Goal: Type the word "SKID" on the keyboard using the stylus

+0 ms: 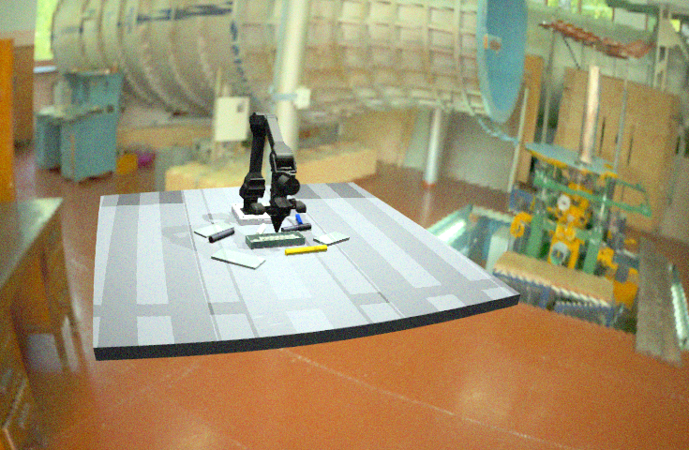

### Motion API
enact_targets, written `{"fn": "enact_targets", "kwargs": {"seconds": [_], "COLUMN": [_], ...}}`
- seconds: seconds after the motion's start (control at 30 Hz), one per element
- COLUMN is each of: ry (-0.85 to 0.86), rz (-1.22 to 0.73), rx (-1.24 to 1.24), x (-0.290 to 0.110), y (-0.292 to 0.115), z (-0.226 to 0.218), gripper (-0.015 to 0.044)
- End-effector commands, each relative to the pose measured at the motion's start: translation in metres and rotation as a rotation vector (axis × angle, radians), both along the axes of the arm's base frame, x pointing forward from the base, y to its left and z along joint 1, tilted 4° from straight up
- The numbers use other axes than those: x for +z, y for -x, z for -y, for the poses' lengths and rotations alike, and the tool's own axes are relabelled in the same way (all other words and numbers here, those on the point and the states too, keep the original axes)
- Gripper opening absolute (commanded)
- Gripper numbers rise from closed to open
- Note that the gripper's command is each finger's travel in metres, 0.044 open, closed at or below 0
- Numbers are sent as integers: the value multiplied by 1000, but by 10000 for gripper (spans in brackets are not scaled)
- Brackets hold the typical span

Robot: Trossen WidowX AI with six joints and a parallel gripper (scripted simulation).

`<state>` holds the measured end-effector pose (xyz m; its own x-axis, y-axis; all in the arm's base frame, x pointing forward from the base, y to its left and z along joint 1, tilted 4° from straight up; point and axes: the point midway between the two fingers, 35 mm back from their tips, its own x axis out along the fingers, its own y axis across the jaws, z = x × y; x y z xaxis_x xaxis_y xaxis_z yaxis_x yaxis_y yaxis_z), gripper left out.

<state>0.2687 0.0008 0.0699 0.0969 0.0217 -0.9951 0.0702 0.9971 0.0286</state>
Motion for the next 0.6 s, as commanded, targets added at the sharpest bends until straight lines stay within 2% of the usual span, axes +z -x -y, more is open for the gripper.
{"fn": "enact_targets", "kwargs": {"seconds": [0.0,0.27,0.43,0.57], "ry": [-4,-4,2,3], "rz": [-10,-10,-11,-11], "rx": [16,16,16,16], "x": [-2,-2,-4,-4], "y": [4,4,6,8], "z": [3,5,59,68], "gripper": [0,0,0,0]}}
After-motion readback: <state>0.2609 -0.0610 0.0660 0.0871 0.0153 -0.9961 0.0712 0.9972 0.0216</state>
